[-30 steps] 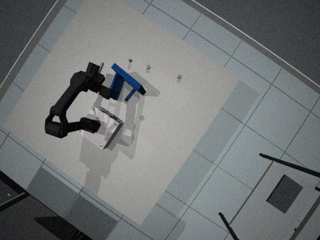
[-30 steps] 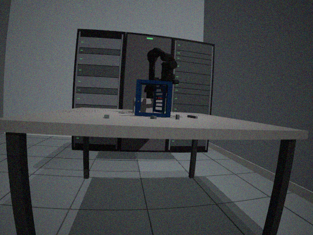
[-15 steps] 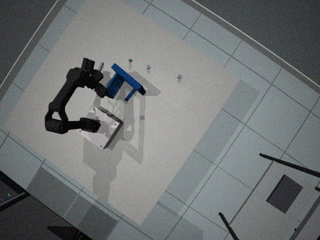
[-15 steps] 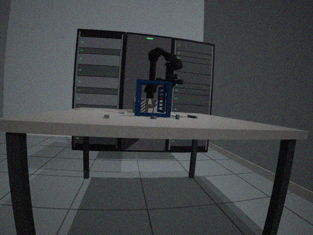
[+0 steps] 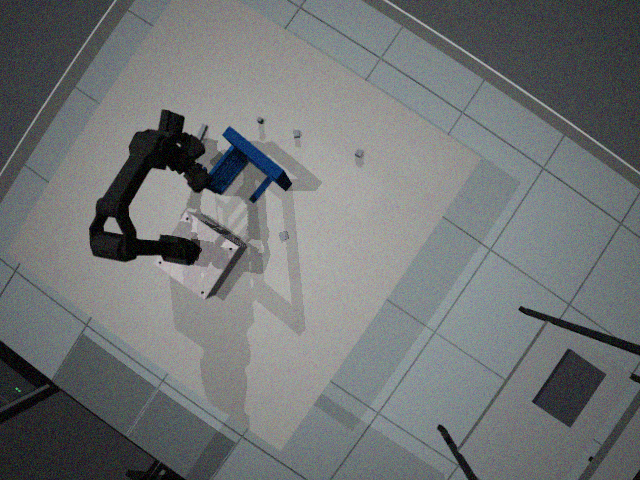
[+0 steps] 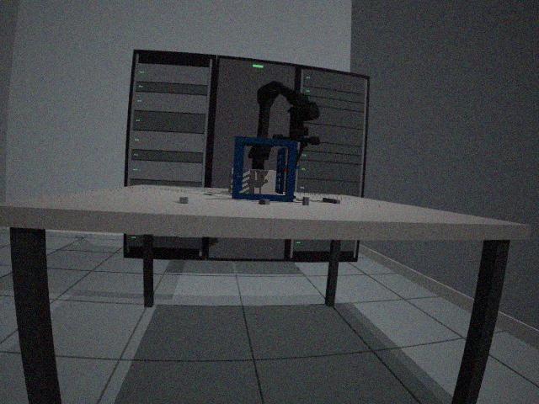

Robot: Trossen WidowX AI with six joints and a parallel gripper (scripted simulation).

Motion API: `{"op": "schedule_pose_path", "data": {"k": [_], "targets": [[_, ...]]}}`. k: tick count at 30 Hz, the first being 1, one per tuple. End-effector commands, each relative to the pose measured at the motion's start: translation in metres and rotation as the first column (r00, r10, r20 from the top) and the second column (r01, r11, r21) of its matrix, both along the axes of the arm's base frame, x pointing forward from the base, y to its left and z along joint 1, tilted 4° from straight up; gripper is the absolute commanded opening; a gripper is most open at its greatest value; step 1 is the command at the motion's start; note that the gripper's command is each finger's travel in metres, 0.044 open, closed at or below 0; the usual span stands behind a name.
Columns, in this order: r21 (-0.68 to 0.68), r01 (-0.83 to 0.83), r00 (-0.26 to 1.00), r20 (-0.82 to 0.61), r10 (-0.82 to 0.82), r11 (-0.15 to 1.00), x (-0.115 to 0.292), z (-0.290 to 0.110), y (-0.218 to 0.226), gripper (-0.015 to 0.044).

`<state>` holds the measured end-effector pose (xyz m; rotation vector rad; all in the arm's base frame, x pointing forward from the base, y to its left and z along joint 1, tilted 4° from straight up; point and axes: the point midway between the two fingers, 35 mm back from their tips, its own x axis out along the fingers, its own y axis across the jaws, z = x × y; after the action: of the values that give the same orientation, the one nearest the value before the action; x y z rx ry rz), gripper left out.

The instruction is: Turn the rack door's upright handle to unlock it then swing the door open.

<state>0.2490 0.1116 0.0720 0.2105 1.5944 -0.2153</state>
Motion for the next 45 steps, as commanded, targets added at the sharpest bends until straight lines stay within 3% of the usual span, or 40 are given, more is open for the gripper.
{"op": "schedule_pose_path", "data": {"k": [1,5,16,45], "targets": [[0.003,0.014,1.0,-0.003,-0.014,1.0,0.001,0.0,0.001,0.0009],[0.003,0.014,1.0,-0.003,-0.014,1.0,0.001,0.0,0.001,0.0009],[0.003,0.014,1.0,-0.003,-0.014,1.0,0.001,0.0,0.001,0.0281],[0.003,0.013,1.0,-0.003,-0.013,1.0,0.004,0.039,0.001,0.0281]]}}
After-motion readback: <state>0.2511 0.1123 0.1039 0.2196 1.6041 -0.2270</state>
